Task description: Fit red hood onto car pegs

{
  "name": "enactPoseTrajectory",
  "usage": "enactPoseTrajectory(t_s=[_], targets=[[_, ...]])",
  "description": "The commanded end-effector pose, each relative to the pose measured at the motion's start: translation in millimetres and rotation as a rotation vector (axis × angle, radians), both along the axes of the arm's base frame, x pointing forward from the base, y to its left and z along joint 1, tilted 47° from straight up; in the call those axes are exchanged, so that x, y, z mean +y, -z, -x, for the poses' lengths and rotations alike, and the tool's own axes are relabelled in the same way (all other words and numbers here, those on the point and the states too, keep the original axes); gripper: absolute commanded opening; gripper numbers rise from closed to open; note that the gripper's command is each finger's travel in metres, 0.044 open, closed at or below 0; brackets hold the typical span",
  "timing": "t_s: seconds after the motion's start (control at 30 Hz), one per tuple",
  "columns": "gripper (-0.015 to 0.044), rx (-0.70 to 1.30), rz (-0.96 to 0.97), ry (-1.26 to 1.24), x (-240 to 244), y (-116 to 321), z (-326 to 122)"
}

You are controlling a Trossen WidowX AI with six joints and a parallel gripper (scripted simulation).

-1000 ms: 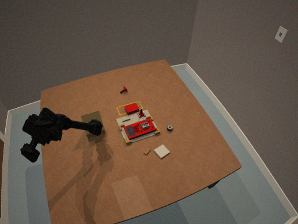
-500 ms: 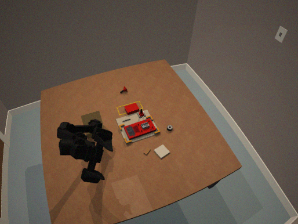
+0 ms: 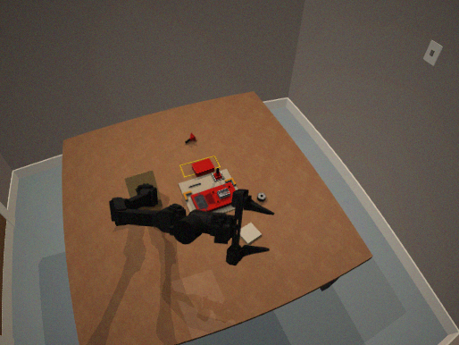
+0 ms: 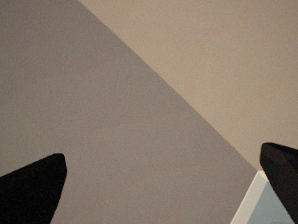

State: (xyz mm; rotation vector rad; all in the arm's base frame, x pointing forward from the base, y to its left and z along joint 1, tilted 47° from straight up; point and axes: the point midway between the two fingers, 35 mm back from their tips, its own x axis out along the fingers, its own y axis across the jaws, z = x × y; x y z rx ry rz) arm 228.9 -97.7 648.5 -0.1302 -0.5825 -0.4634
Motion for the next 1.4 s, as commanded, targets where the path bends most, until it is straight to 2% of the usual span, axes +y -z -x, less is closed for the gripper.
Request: enactPoseTrajectory(t_s=[0.0,0.1,0.3,0.47,0.73,0.97,1.17,1.37], targets=[[0.0440,0.145,-0.099,-0.051,-6,43,-59],[0.0440,0.245,-0.129,-0.093,-1,73,-96],[0.0440,0.386,-0.189,-0.138,7,120,-141],[0.0440,0.583,-0.298,-0.156,19,192,-190],[0.0440,0.906,-0.433,-0.137,50,316,-238],[0.0440,1.204,-0.503,-0.063,86,429,-248],[0.0440,1.485,-0.464,0.017,122,526,-229],[0.0440,1.648,-0.425,0.102,138,579,-206]])
